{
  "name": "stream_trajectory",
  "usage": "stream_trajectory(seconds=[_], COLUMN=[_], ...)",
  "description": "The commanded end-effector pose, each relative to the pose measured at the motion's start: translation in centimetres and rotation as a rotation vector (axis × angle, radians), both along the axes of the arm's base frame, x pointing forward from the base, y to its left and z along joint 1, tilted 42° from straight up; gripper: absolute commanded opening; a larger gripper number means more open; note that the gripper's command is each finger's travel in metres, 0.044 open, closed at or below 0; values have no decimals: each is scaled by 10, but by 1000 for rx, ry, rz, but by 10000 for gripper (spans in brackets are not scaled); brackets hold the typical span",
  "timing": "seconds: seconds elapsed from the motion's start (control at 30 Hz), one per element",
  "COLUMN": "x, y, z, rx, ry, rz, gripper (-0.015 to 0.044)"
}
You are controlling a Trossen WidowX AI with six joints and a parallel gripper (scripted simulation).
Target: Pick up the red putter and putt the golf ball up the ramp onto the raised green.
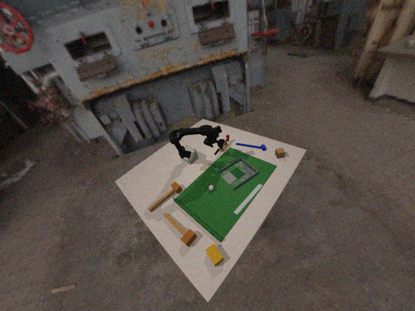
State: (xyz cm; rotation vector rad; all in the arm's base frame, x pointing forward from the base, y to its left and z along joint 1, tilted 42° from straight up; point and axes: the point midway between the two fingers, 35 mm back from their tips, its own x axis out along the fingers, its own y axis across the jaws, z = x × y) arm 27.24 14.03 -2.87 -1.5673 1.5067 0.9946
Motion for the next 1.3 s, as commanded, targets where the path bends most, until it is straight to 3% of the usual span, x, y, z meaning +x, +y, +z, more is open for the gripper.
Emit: stream_trajectory(seconds=[0.0,1.27], x=[-24,-26], y=[-10,-46], z=[-25,-71], rx=[9,7], ry=[112,111], rz=[-51,-51], gripper=[440,440])
